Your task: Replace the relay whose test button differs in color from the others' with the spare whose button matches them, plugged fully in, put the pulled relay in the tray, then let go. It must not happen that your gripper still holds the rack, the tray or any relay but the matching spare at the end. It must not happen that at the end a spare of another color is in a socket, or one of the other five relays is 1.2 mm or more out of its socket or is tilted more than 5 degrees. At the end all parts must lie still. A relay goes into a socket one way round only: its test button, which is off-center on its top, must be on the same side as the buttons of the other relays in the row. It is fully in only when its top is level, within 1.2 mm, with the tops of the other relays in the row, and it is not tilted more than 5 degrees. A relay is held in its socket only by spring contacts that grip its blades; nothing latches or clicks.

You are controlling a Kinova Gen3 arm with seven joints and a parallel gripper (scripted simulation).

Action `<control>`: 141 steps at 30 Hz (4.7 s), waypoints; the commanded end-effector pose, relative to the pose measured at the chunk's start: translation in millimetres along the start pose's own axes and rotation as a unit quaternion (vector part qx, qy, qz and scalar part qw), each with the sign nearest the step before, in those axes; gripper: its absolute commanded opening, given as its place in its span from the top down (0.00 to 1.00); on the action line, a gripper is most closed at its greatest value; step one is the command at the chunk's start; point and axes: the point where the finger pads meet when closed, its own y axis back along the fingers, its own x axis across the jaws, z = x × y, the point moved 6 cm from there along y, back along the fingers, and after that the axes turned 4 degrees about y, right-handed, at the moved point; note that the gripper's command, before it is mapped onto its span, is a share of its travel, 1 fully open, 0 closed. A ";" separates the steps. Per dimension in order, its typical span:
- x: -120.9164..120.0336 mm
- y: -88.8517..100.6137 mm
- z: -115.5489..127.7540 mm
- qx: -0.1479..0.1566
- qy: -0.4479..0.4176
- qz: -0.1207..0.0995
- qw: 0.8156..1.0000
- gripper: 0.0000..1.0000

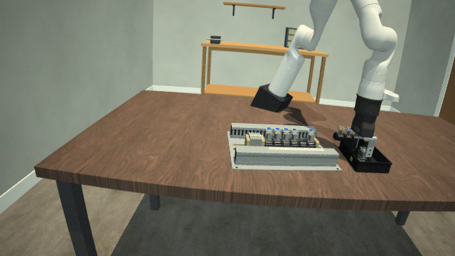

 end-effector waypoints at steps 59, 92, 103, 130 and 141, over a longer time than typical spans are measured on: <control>0.6 13.3 0.1 0.000 0.000 0.001 1.000 0.00; 1.0 33.0 0.7 0.000 0.000 0.001 1.000 0.00; 0.9 76.8 0.6 -0.001 0.000 0.002 1.000 0.00; 1.7 95.3 1.8 0.000 0.001 0.000 1.000 0.00; 2.7 92.3 3.4 -0.001 -0.001 0.002 1.000 0.00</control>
